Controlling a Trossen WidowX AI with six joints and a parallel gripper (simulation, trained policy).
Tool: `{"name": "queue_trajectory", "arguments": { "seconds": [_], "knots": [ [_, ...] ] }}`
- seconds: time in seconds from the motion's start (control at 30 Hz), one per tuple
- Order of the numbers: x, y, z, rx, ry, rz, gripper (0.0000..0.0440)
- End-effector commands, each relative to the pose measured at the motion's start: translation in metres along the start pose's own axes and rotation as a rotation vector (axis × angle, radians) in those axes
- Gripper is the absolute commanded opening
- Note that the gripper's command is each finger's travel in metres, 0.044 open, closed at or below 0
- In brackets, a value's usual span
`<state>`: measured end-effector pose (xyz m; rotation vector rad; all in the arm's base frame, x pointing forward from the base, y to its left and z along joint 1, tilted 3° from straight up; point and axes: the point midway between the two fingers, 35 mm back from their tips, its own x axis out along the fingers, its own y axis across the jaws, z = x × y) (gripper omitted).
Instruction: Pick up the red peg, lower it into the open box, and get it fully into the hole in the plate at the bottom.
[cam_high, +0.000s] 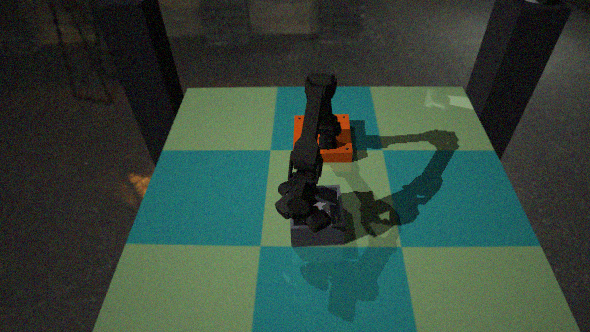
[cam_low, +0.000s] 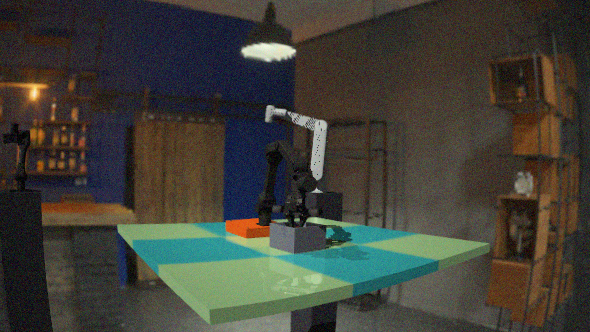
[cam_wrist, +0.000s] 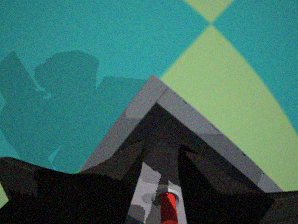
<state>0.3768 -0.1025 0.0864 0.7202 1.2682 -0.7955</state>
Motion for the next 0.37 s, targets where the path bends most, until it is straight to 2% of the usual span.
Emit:
{"name": "queue_trajectory", "arguments": {
  "seconds": [0.0,0.33],
  "knots": [
    [0.004,-0.002,0.005,-0.002,0.019,-0.006,0.0115],
    [0.007,-0.013,0.026,0.002,0.025,-0.022,0.0106]
  ]
}}
